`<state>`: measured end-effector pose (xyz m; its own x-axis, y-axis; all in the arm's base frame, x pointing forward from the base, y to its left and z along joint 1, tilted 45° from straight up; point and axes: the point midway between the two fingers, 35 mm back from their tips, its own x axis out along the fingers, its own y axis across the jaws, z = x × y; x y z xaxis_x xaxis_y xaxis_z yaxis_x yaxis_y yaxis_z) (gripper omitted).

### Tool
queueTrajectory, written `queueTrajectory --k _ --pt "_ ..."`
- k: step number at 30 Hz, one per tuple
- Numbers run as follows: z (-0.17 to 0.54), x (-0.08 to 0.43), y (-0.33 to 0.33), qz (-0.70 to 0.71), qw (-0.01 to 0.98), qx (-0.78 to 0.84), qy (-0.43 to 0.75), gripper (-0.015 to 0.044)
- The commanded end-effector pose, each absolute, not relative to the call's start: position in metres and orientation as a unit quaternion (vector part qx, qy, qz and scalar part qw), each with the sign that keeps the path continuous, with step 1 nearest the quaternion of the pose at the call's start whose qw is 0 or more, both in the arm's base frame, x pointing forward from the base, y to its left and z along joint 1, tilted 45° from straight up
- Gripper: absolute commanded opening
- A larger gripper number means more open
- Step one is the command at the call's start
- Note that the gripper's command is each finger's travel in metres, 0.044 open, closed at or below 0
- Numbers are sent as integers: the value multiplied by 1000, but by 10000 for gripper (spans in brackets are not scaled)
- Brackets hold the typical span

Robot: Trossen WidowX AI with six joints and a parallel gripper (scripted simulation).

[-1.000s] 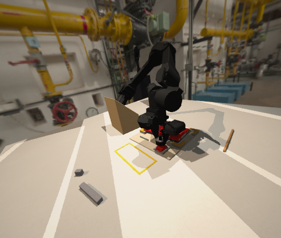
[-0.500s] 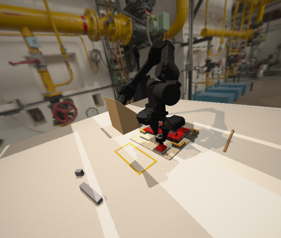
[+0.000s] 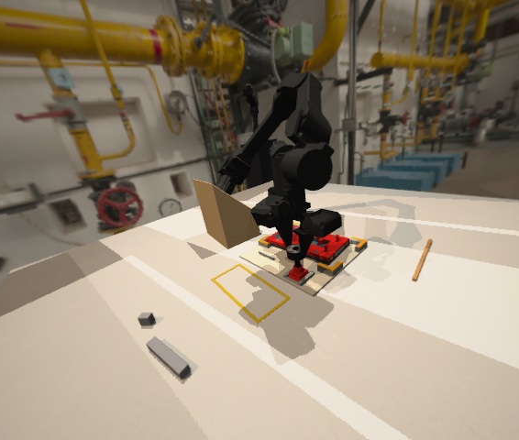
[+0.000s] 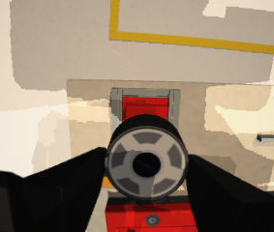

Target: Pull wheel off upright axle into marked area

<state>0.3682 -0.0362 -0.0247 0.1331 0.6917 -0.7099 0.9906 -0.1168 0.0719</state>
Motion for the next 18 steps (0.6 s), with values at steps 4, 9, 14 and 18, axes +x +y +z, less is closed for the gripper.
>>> queueTrajectory --k 4,9,14,18 --pt "-22 369 -38 -264 283 698 602 0" --pt "-21 368 -39 -264 283 698 602 0" --pt "-20 368 -40 -264 283 699 602 0" --pt "-19 368 -41 -264 282 699 602 0"
